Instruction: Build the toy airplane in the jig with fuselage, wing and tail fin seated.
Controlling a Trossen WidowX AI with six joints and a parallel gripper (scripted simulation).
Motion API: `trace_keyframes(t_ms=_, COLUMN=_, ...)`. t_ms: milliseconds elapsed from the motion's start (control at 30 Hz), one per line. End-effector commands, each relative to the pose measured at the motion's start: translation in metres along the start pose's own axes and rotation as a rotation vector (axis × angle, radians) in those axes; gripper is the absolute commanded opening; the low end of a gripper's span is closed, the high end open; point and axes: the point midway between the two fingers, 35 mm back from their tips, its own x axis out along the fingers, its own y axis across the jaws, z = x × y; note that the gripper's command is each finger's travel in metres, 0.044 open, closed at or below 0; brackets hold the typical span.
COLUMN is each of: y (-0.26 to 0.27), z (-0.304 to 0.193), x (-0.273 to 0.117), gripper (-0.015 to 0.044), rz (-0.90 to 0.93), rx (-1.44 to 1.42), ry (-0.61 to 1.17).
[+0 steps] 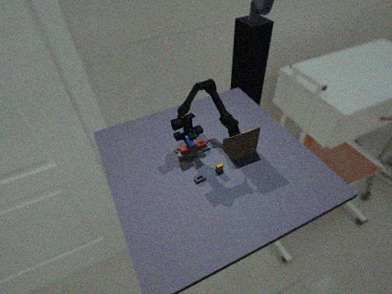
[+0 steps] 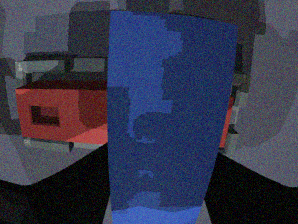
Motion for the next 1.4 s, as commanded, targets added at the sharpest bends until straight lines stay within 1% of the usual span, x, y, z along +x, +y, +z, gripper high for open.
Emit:
trace_keyframes(t_ms=0, y=0.002, z=0.000, x=0.006, gripper=0.0197, rz=0.004, rx=-0.009, ry=0.005)
trace_keyframes(t_ms=400, y=0.002, z=-0.001, x=0.026, gripper=0.0197, rz=0.004, rx=-0.009, ry=0.007)
trace_keyframes(t_ms=567, y=0.003, z=-0.001, x=0.028, gripper=0.0197, rz=0.004, rx=-0.009, ry=0.008)
trace_keyframes(t_ms=600, y=0.001, z=-0.001, x=0.026, gripper=0.0210, rz=0.002, rx=-0.001, ry=0.003)
trace_keyframes(t_ms=733, y=0.001, z=-0.001, x=0.026, gripper=0.0183, rz=0.002, rx=-0.001, ry=0.003)
trace_keyframes(t_ms=900, y=0.001, z=-0.001, x=0.026, gripper=0.0052, rz=0.002, rx=-0.001, ry=0.003)
trace_keyframes(t_ms=1367, y=0.001, z=-0.001, x=0.026, gripper=0.0420, rz=0.002, rx=-0.001, ry=0.003)
